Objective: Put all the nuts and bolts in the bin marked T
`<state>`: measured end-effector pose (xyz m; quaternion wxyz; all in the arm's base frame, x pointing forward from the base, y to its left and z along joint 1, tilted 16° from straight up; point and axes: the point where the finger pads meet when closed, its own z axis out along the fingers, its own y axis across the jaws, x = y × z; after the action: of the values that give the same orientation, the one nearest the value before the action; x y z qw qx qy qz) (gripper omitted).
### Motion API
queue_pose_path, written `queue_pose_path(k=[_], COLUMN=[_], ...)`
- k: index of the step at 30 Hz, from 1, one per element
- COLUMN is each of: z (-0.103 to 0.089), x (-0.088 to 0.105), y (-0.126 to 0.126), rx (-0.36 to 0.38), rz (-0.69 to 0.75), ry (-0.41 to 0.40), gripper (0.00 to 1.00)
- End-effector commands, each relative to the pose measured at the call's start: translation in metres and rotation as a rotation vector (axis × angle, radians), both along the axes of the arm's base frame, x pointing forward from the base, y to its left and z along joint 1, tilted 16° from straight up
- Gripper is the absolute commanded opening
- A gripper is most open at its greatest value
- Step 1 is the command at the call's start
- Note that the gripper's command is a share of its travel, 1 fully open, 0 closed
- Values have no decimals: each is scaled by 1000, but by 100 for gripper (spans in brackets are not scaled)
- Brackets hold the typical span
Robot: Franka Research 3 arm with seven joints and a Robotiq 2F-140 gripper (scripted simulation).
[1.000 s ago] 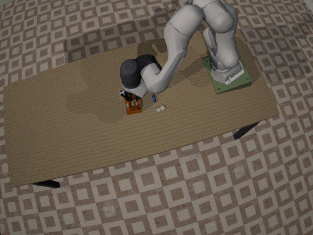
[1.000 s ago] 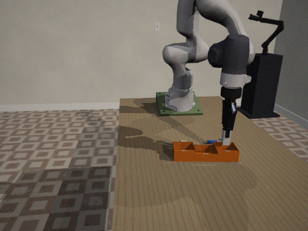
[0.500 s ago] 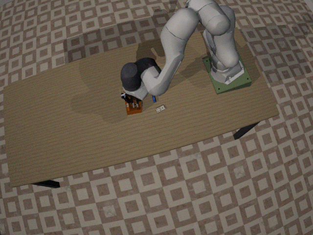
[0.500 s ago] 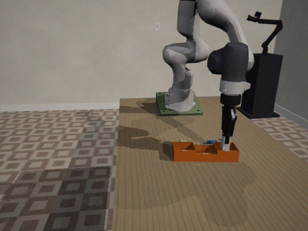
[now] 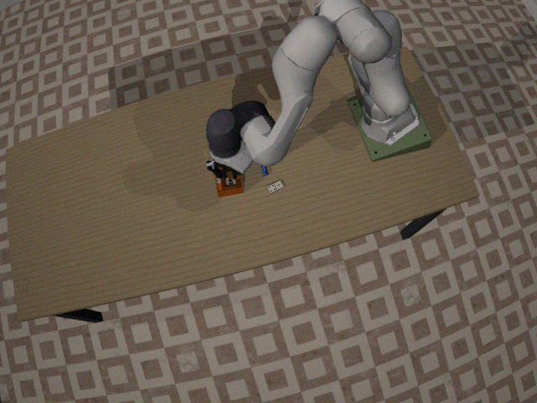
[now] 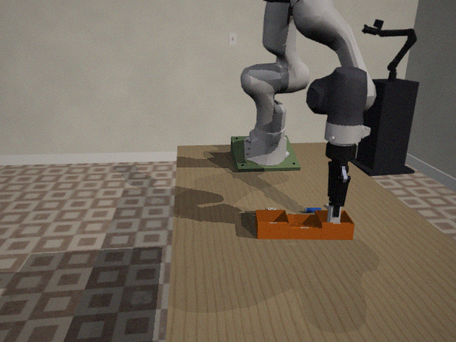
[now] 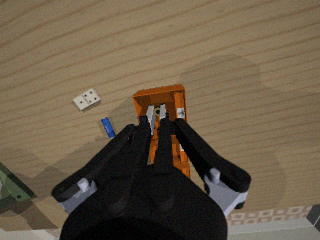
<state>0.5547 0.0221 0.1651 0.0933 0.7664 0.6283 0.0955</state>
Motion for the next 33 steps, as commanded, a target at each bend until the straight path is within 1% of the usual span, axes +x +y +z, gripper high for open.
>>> queue_pose_path(k=[1, 6, 7, 24, 33], z=[1, 1, 1, 1, 10], x=[2, 2, 2, 2, -1], y=[-2, -2, -2, -2, -2], rx=[-2, -2, -2, -2, -2], rz=[5, 5, 5, 5, 5], ry=[-5, -5, -5, -5, -5], gripper=[7, 7, 19, 19, 19])
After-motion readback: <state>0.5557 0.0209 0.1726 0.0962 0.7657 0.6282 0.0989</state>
